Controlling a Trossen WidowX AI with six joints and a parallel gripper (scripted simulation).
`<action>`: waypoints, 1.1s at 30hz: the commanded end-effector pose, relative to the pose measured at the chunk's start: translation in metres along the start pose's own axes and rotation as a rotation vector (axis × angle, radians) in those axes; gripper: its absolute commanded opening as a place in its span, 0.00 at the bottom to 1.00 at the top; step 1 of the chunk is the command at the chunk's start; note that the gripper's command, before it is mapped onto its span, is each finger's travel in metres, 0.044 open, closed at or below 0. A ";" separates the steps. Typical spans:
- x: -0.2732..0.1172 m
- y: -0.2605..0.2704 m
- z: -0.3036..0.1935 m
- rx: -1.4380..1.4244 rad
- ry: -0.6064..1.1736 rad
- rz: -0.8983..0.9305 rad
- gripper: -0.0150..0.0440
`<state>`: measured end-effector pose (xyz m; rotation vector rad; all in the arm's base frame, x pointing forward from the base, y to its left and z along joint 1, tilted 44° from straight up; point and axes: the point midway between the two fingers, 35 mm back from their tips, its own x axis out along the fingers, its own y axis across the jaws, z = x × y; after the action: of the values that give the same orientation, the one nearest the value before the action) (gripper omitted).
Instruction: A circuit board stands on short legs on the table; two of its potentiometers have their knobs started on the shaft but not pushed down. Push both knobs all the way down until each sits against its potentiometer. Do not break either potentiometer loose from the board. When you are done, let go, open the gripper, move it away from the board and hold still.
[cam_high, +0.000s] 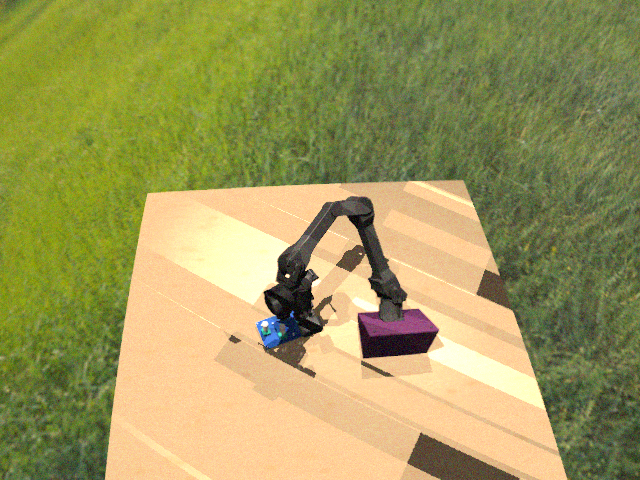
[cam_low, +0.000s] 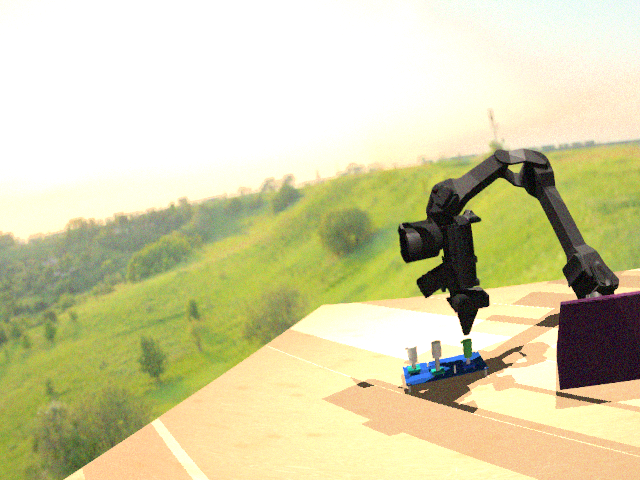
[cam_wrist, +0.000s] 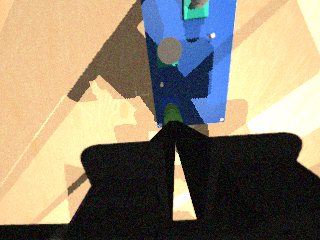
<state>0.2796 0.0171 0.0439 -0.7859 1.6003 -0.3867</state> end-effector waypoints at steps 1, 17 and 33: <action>0.007 0.000 -0.001 -0.006 0.003 -0.007 0.25; 0.008 0.000 -0.001 -0.006 0.003 -0.007 0.25; 0.012 -0.001 -0.001 -0.006 0.003 -0.007 0.25</action>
<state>0.2785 0.0097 0.0366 -0.7868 1.6025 -0.3879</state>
